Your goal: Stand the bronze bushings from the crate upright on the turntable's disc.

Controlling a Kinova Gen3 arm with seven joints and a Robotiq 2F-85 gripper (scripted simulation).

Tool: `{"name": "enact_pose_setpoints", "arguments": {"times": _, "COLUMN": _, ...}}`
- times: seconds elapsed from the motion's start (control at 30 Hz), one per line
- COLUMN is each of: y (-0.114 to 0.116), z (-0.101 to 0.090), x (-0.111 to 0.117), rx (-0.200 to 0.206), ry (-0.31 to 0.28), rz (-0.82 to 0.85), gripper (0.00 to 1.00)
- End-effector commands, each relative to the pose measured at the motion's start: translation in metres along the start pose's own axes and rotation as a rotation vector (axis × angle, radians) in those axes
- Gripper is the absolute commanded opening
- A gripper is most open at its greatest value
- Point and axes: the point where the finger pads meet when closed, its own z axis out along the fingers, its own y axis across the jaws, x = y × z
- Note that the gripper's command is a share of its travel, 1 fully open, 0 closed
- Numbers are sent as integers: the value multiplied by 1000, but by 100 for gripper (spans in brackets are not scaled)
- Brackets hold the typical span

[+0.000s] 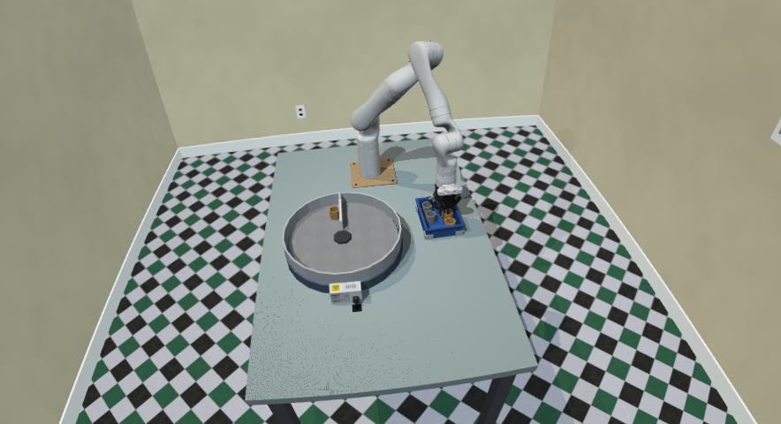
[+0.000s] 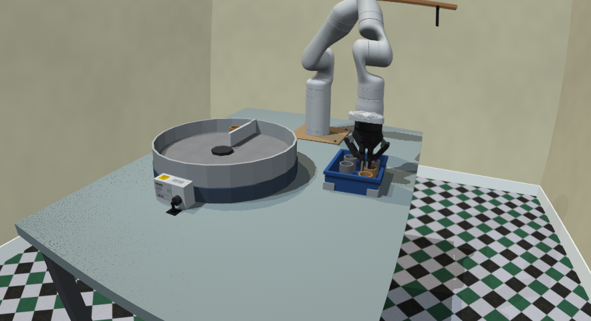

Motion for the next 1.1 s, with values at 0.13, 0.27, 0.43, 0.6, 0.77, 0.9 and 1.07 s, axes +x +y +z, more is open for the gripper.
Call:
{"name": "enact_pose_setpoints", "arguments": {"times": 0.13, "y": 0, "z": 0, "x": 0, "rx": 1, "ry": 0, "rz": -2, "gripper": 0}}
{"name": "enact_pose_setpoints", "arguments": {"times": 0.27, "y": -1, "z": -7, "x": 1, "rx": 2, "ry": 2, "rz": -3, "gripper": 0}}
{"name": "enact_pose_setpoints", "arguments": {"times": 0.43, "y": -2, "z": -23, "x": 2, "rx": 5, "ry": 6, "rz": -5, "gripper": 0}}
{"name": "enact_pose_setpoints", "arguments": {"times": 0.6, "y": -2, "z": -36, "x": 2, "rx": 5, "ry": 5, "rz": -5, "gripper": 0}}
{"name": "enact_pose_setpoints", "arguments": {"times": 0.77, "y": -2, "z": -60, "x": 2, "rx": 5, "ry": 5, "rz": -5, "gripper": 0}}
{"name": "enact_pose_setpoints", "arguments": {"times": 0.9, "y": -2, "z": -79, "x": 2, "rx": 5, "ry": 5, "rz": -5, "gripper": 0}}
{"name": "enact_pose_setpoints", "arguments": {"times": 1.07, "y": -2, "z": -97, "x": 1, "rx": 5, "ry": 5, "rz": -6, "gripper": 0}}
